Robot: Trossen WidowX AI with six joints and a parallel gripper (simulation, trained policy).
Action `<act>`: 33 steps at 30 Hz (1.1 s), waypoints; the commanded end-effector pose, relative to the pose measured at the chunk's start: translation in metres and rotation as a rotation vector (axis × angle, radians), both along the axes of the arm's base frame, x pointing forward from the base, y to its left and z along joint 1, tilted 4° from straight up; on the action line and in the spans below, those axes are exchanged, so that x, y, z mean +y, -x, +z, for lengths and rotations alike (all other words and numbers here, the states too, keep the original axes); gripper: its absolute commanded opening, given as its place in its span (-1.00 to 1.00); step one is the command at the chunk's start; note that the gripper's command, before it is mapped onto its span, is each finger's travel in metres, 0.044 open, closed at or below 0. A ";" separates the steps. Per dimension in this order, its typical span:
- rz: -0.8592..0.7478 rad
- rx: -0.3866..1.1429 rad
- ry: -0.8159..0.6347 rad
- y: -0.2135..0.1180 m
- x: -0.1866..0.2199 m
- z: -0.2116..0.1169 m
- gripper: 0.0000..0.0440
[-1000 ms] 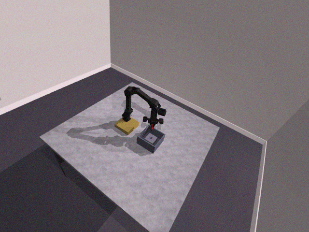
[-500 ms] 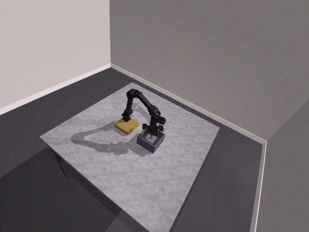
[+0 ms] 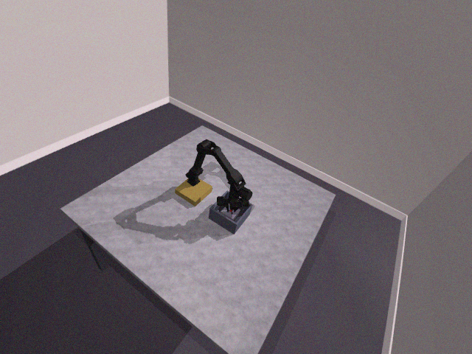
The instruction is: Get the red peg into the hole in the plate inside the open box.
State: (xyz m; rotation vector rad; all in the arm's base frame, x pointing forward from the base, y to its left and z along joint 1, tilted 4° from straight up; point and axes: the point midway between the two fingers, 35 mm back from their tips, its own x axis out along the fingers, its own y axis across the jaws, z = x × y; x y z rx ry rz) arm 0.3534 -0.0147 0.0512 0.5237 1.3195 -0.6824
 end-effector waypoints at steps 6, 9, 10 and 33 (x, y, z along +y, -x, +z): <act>0.012 0.002 -0.057 -0.024 0.001 0.011 0.62; 0.014 -0.001 -0.084 -0.035 0.002 0.016 0.98; 0.016 -0.003 -0.093 -0.038 0.002 0.018 1.00; 0.085 -0.110 -0.207 -0.093 0.027 0.046 1.00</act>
